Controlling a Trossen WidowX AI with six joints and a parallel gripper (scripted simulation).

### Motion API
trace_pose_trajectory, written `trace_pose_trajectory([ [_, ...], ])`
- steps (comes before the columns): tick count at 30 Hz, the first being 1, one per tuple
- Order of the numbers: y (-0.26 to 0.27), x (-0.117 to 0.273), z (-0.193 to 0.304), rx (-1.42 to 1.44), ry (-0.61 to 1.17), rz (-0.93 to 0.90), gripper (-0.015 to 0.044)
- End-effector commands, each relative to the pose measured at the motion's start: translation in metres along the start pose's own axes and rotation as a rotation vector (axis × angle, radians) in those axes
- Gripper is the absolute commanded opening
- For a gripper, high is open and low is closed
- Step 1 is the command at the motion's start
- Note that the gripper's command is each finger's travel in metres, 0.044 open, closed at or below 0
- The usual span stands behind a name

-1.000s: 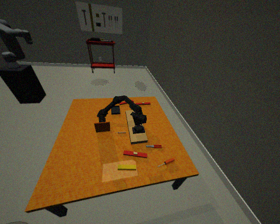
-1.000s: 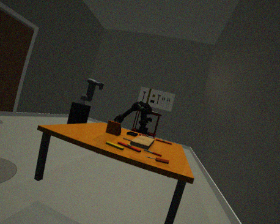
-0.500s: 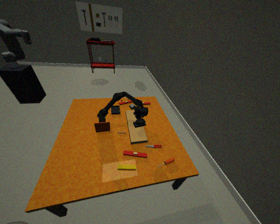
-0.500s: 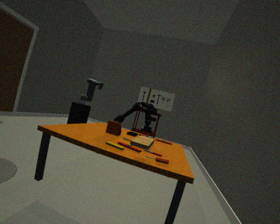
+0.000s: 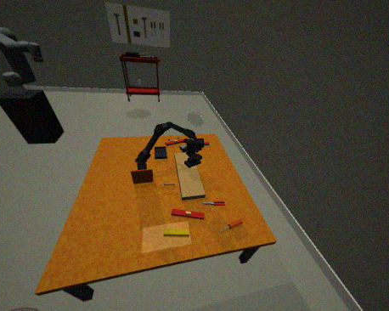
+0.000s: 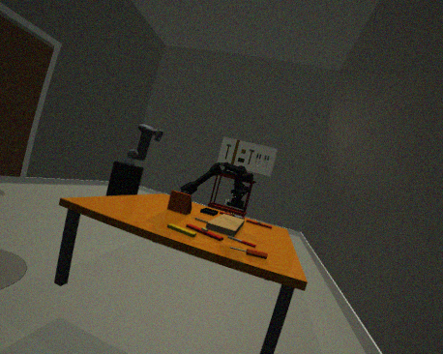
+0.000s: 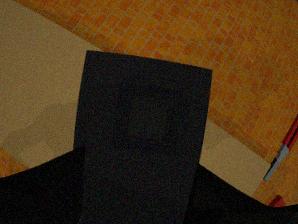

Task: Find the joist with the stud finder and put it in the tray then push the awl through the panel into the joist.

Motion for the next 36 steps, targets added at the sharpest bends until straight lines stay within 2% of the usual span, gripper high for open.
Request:
trace_pose_trajectory([
  [1,0.024,0.002,-0.006,0.062,-0.009,-0.005,0.0],
  [18,0.141,-0.004,-0.011,0.342,-0.006,-0.064,0.0],
  [36,0.25,-0.004,0.024,0.635,-0.015,-0.159,0.0],
])
Point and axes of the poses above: the point midway between the two fingers, 35 mm back from their tips, its own x axis back along the fingers, its own y axis across the jaws, z = x × y, the point moved 9 cm from there along x, back along the fingers, and after that the axes turned 8 degrees about -x, right-handed, at the moved point
